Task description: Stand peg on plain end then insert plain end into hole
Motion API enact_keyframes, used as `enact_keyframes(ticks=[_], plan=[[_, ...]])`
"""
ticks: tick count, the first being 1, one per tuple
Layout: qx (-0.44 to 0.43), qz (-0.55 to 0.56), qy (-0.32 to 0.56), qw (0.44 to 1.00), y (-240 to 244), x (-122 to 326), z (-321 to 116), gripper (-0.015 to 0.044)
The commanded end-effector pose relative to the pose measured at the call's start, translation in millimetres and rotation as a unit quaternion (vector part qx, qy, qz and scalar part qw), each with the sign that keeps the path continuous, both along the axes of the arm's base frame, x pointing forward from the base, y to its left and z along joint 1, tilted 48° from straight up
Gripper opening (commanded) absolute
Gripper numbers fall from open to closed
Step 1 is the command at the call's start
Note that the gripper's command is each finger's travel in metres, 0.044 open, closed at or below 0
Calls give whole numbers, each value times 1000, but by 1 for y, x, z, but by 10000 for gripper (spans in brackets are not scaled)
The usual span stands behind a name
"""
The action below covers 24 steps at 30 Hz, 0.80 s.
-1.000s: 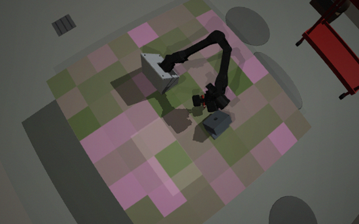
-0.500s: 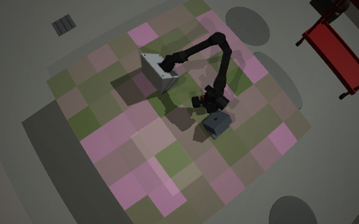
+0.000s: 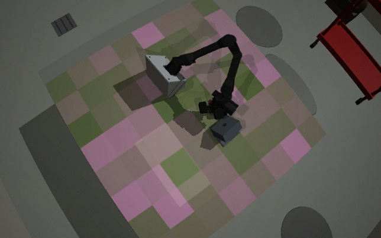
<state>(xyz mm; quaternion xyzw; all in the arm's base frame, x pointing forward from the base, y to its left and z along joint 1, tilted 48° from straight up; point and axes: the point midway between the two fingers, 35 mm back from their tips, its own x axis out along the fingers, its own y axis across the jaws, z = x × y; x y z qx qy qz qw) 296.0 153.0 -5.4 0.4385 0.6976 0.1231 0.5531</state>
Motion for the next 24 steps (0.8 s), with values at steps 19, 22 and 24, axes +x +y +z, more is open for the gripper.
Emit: enact_keyframes(ticks=[19,22,24], plan=[[1,-2,3,1000,0,-1,-1,97],[1,-2,3,1000,0,-1,-1,77],[1,-2,3,1000,0,-1,-1,63]])
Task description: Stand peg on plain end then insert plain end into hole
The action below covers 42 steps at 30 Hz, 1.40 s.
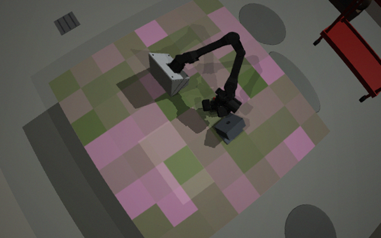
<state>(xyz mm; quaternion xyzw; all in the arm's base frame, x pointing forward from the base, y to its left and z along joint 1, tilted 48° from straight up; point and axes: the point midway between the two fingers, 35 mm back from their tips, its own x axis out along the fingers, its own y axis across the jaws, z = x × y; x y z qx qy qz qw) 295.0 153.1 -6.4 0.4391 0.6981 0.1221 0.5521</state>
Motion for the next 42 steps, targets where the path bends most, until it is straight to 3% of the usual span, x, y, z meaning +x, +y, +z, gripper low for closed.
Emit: enact_keyframes(ticks=[1,42], plan=[[1,-1,1,1000,0,0,0,57],[-72,-99,-87,989,-10,-12,17,49]])
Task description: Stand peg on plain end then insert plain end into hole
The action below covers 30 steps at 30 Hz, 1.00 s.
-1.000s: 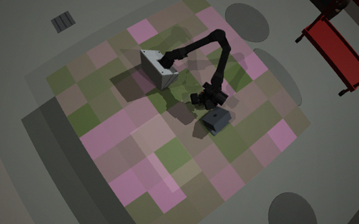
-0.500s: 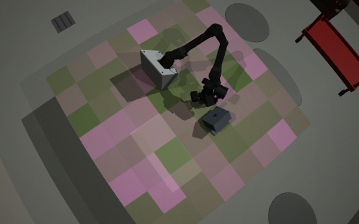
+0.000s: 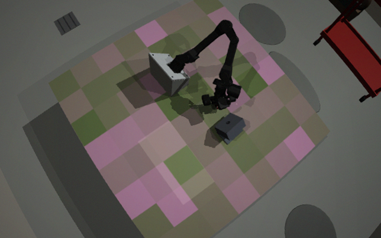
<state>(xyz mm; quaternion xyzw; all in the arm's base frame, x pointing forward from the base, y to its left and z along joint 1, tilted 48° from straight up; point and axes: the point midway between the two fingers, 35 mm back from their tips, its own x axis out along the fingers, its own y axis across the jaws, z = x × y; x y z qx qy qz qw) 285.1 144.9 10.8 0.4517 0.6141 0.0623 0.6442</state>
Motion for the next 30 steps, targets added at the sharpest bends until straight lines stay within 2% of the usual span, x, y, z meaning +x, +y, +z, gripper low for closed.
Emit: enact_keyframes(ticks=[1,30], plan=[[-9,-13,-7,1000,-2,-2,0,49],[-68,-96,-79,990,-6,-16,14,49]])
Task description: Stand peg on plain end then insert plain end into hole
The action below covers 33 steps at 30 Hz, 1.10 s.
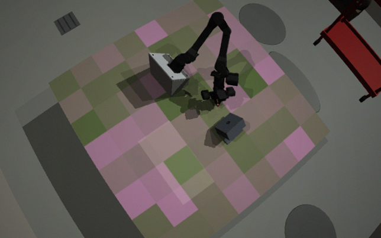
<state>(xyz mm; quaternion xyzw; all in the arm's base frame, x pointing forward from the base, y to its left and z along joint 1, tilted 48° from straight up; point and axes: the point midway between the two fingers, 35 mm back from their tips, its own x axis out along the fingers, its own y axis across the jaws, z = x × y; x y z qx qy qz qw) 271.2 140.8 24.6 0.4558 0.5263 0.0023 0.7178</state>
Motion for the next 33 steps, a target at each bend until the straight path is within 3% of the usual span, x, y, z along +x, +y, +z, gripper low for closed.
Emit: enact_keyframes(ticks=[1,33], plan=[[-8,-13,-8,1000,-2,-3,0,49],[-74,-105,-87,988,-1,-20,13,49]])
